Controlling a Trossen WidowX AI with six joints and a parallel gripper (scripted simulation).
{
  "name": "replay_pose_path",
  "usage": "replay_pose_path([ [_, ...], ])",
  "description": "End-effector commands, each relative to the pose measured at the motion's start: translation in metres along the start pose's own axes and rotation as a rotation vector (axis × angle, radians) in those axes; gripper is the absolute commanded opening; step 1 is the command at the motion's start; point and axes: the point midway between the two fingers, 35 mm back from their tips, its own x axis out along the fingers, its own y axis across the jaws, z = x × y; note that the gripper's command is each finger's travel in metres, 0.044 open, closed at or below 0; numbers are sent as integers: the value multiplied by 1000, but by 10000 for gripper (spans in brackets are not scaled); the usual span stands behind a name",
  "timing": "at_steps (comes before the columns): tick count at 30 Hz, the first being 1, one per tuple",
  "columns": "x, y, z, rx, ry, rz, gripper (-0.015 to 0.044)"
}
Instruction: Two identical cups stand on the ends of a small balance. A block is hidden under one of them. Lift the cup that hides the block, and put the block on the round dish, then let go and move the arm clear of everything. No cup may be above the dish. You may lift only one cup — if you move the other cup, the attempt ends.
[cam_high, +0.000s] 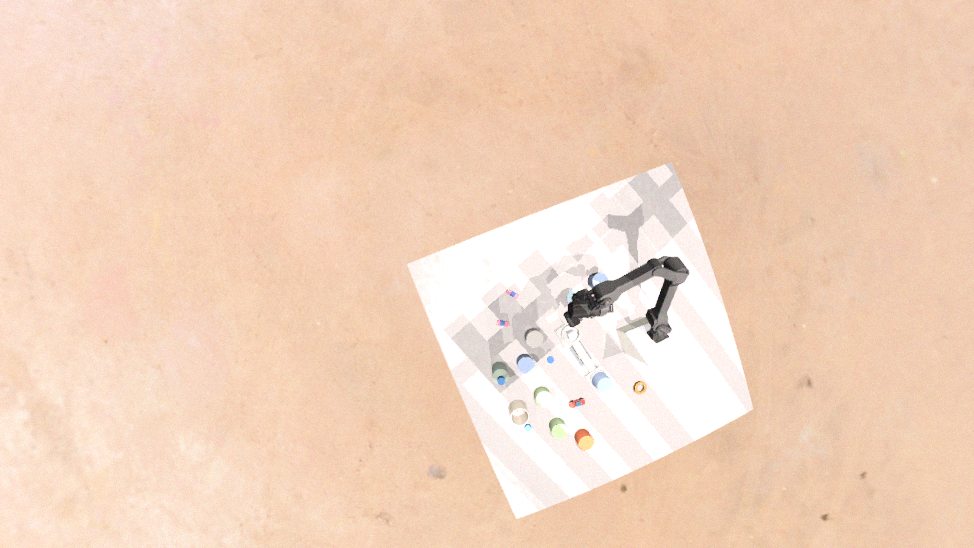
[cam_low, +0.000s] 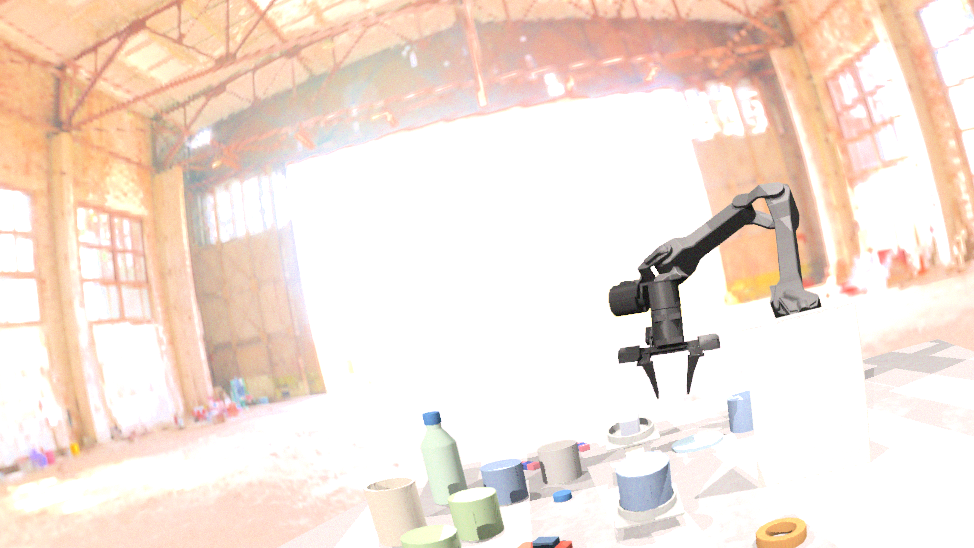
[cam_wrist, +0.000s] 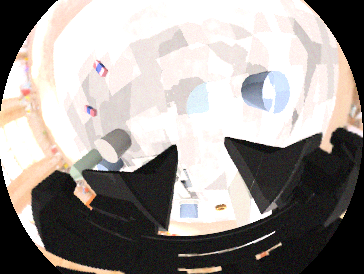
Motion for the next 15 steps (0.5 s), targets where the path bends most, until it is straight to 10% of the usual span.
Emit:
replay_pose_path([
  [1,-5,33,-25,30,-10,-29,260],
  [15,-14,84,-84,97,-84,-72,260],
])
